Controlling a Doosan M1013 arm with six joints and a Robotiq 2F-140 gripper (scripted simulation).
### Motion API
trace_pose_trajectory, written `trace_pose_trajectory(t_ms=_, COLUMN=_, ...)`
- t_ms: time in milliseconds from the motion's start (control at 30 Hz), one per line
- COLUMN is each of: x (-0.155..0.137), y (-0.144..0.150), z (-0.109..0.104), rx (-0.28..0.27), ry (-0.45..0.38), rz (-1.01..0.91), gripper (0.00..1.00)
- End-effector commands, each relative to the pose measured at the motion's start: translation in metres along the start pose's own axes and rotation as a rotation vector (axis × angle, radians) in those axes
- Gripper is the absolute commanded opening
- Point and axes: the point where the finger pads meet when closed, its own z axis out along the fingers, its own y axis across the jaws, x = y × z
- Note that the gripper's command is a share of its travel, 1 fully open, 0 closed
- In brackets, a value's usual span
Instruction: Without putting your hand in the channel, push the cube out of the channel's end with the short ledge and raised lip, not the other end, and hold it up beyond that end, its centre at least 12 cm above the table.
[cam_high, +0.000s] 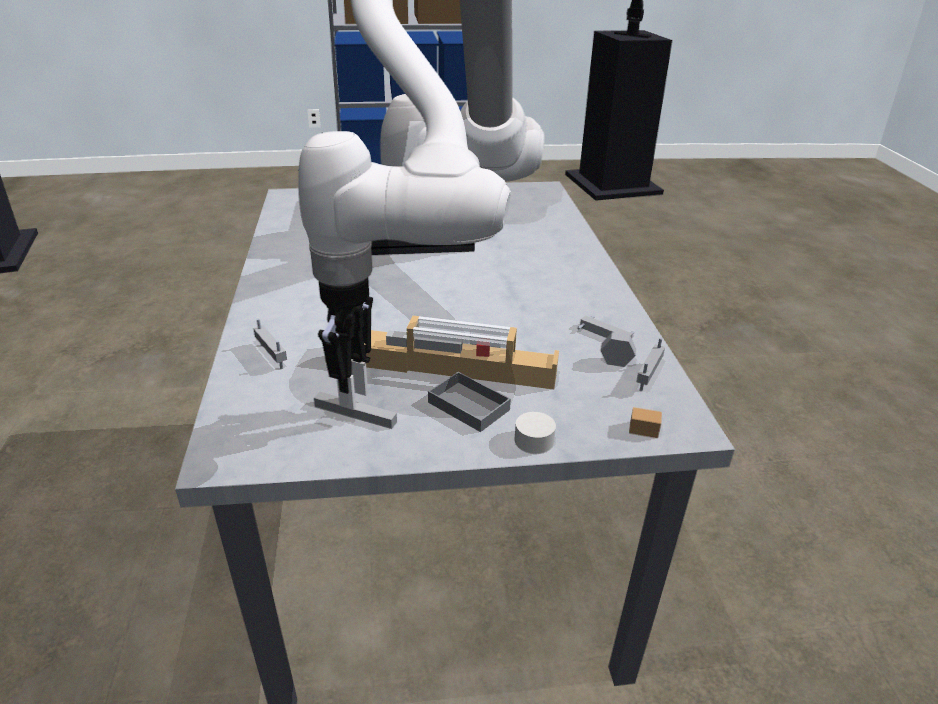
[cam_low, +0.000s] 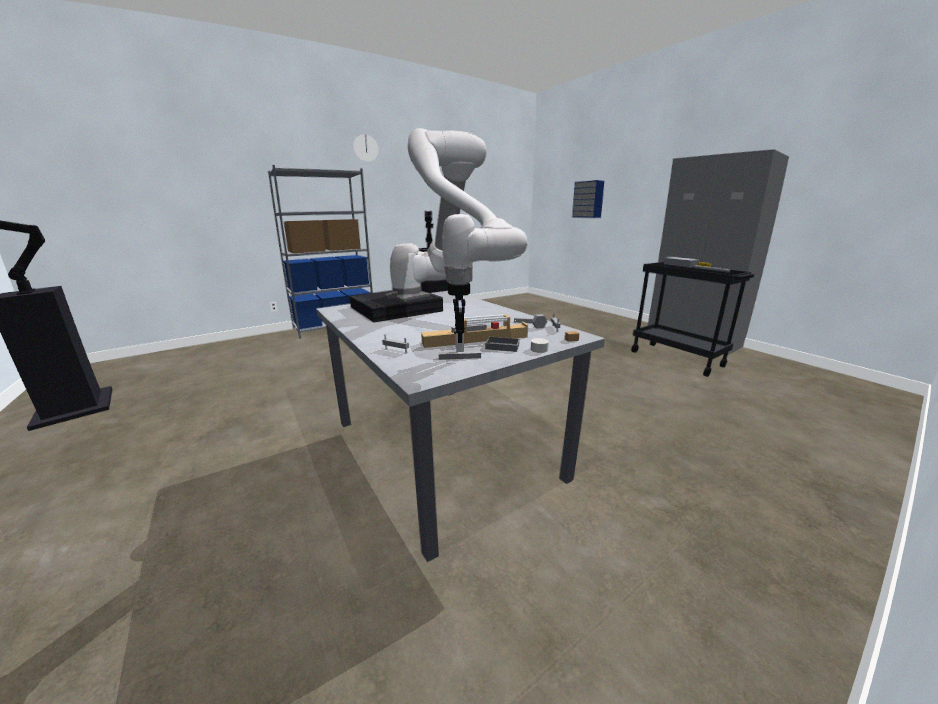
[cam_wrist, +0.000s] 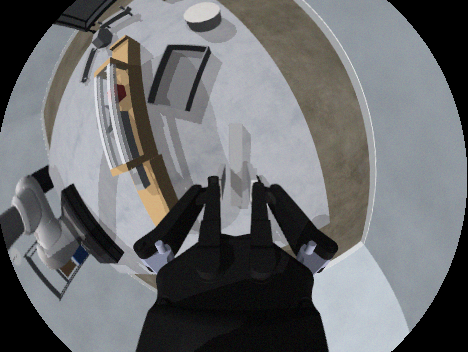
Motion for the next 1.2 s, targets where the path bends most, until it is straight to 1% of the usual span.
trace_pose_trajectory(t_ms=0, x=0.0, y=0.0, z=0.001, rx=0.0, ry=0.0, rz=0.0, gripper=0.23)
trace_pose_trajectory(t_ms=233, x=0.0, y=0.0, z=0.004, rx=0.0, ry=0.0, rz=0.0, gripper=0.23)
trace_pose_trajectory(t_ms=600, x=0.0, y=0.0, z=0.026, rx=0.0, ry=0.0, rz=0.0, gripper=0.23)
trace_pose_trajectory(t_ms=1167, x=0.0, y=0.0, z=0.026, rx=0.0, ry=0.0, rz=0.0, gripper=0.23)
